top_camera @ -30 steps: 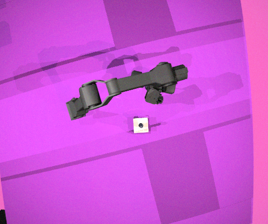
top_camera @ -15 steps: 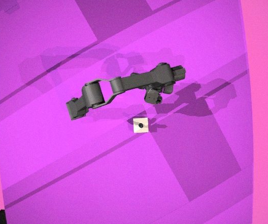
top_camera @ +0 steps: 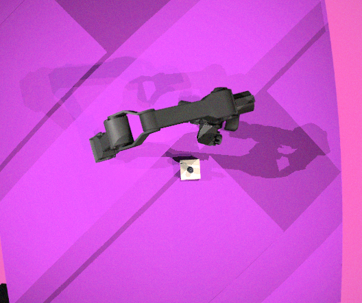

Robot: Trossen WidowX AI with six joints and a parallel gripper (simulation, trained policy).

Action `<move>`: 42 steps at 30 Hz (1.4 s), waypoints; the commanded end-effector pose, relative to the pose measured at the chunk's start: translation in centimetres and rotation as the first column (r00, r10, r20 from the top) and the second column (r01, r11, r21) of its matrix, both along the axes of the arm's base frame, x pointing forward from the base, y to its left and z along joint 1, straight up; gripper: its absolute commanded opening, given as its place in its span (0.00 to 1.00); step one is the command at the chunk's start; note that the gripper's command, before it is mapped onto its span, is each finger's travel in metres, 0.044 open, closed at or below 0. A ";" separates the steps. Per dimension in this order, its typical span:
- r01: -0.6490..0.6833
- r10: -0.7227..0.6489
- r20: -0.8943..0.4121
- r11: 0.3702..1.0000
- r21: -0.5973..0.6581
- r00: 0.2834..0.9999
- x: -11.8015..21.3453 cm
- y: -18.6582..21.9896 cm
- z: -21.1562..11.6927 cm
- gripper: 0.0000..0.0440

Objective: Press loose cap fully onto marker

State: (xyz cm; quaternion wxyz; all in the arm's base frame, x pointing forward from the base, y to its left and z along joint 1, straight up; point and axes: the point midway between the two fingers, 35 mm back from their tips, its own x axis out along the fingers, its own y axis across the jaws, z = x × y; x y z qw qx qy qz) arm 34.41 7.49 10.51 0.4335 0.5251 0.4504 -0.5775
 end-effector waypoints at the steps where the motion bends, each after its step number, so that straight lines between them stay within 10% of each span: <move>1: 0.012 -0.012 0.021 1.000 0.001 1.000 0.3 -0.9 1.3 0.19; 42: 0.286 -0.285 -0.023 0.958 0.011 0.958 -5.2 -15.6 7.4 0.02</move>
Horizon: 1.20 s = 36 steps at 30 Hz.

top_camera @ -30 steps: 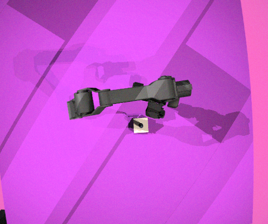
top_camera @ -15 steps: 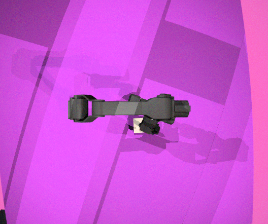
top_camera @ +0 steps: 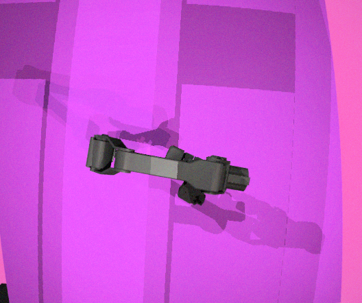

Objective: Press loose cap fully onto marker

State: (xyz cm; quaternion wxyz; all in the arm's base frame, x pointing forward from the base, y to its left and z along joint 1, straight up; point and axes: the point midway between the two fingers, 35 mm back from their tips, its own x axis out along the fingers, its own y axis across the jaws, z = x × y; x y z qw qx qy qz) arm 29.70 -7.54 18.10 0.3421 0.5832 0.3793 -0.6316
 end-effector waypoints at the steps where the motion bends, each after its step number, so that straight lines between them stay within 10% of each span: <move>1: 0.014 -0.014 -0.011 1.000 0.001 1.000 -0.6 -0.7 -0.2 0.01; 36: 0.016 -0.013 -0.063 0.998 0.056 0.998 -0.9 -1.2 -6.4 0.00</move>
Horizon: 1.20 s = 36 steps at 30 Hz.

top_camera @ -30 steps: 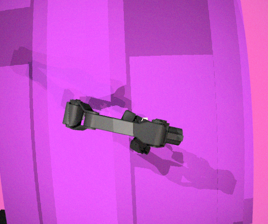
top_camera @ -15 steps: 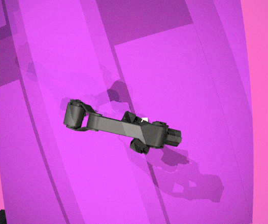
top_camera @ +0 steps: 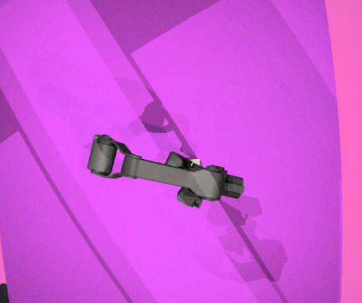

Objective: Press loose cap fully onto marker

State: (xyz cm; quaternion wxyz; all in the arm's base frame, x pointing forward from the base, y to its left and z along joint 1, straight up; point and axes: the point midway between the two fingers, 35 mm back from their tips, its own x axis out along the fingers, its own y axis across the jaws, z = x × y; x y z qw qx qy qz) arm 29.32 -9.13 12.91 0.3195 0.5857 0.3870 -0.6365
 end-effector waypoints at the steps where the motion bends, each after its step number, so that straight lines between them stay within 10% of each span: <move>1: -0.014 0.015 -0.037 1.000 0.026 0.999 -0.6 0.4 -1.4 0.00; 23: -0.050 0.051 -0.038 0.998 0.038 0.998 -0.7 0.5 -3.4 0.00; 27: -0.053 0.054 -0.043 0.998 0.036 0.998 -0.8 0.5 -3.6 0.24; 36: -0.057 0.060 -0.055 0.997 0.044 0.997 -1.1 0.6 -3.8 0.33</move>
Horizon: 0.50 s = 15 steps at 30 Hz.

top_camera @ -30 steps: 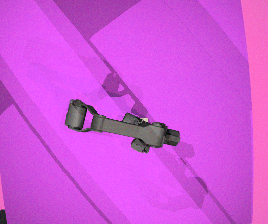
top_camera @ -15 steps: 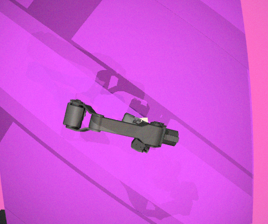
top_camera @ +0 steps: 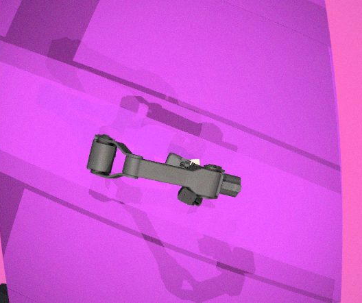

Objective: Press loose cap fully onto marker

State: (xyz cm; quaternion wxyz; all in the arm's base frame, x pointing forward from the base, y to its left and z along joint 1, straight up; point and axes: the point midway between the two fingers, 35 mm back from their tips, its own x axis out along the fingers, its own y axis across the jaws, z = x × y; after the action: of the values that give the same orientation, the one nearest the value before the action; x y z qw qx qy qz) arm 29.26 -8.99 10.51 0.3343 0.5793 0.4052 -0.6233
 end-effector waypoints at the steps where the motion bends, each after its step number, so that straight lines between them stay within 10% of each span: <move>1: -0.005 0.006 -0.064 1.000 0.029 0.998 -1.1 0.5 -1.4 0.35; 15: -0.012 0.017 -0.089 0.999 0.051 0.996 -2.3 1.0 -1.5 0.71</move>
State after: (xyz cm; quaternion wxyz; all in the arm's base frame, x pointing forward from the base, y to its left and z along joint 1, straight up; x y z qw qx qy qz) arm 28.20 -8.53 9.55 0.3200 0.5666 0.4242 -0.6298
